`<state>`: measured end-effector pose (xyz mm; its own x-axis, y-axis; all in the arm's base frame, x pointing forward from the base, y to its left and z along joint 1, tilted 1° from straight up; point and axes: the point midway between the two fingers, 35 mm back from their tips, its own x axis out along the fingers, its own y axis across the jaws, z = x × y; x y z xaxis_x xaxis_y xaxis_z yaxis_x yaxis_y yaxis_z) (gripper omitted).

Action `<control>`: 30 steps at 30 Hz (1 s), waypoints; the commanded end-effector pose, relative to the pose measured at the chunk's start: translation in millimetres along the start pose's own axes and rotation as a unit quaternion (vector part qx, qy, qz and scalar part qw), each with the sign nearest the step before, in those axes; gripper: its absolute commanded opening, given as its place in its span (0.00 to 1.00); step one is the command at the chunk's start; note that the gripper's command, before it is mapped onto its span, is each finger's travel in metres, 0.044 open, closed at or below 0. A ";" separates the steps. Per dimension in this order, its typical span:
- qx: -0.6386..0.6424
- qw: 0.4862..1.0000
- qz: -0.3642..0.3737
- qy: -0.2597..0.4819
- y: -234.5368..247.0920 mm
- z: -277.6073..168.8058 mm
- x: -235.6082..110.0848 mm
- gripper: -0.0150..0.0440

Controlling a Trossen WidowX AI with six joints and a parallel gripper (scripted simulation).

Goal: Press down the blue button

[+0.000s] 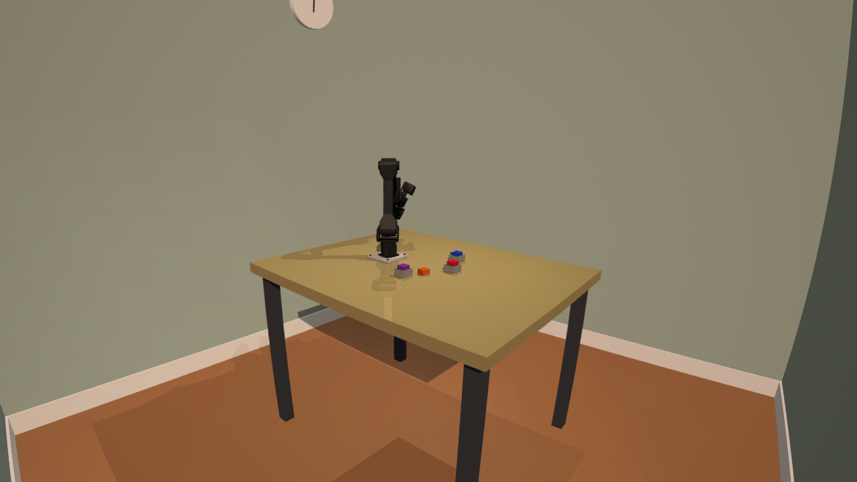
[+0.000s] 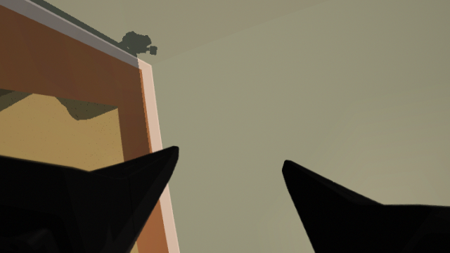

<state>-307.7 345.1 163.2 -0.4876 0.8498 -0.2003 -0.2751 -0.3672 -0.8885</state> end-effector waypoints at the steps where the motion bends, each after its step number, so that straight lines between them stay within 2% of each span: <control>1: 0.091 0.991 0.023 0.095 -21.2 -71.1 12.3 0.93; 8: 0.266 0.928 0.032 0.260 -52.4 -194.0 -5.3 0.93; 15: 0.446 0.796 -0.001 0.409 -73.8 -299.1 -68.2 0.93; 22: 0.608 0.593 -0.070 0.523 -83.1 -370.0 -164.2 0.93; 30: 0.735 0.288 -0.175 0.588 -81.1 -395.6 -289.5 0.93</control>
<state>153.7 326.9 121.0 0.2153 0.2786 -0.9360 -0.8210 0.5706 -0.0190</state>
